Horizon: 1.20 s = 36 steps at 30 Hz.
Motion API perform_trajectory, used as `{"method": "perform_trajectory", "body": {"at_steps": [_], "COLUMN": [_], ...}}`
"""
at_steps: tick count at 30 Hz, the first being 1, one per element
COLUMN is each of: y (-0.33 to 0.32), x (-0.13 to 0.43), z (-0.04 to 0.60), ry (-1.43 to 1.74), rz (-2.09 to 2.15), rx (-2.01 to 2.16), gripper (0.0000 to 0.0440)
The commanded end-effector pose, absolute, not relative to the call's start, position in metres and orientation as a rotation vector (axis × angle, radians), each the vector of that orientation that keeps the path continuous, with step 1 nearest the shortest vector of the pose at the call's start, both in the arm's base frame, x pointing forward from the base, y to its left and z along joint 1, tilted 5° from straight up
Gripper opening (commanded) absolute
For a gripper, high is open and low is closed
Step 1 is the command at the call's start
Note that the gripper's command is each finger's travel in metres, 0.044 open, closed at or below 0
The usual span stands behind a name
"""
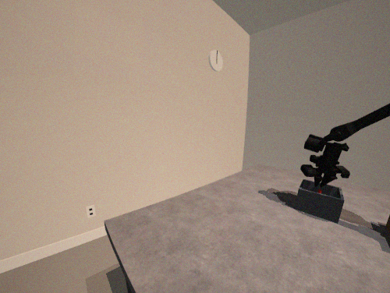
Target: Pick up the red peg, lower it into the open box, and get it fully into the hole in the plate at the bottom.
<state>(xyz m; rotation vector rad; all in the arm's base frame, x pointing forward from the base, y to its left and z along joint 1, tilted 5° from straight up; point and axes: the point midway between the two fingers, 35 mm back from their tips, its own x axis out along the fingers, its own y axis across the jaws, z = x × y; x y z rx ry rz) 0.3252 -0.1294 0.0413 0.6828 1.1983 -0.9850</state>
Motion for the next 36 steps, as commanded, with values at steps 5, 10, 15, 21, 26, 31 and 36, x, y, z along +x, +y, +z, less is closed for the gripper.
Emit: {"method": "perform_trajectory", "body": {"at_steps": [5, 10, 15, 21, 26, 31, 36], "y": [-0.145, -0.158, -0.173, -0.195, -0.199, -0.199, -0.199], "x": [0.34, 0.352, 0.367, 0.38, 0.383, 0.383, 0.383], "z": [0.028, 0.029, 0.038, 0.051, 0.053, 0.053, 0.053], "ry": [1.212, 1.19, 1.127, 1.044, 1.027, 1.027, 1.027], "rz": [-0.973, -0.969, -0.963, -0.968, -0.968, -0.968, -0.968], "rx": [0.66, 0.645, 0.638, 0.627, 0.624, 0.624, 0.624], "gripper": [0.0249, 0.0353, 0.044, 0.044, 0.044, 0.044, 0.044]}}
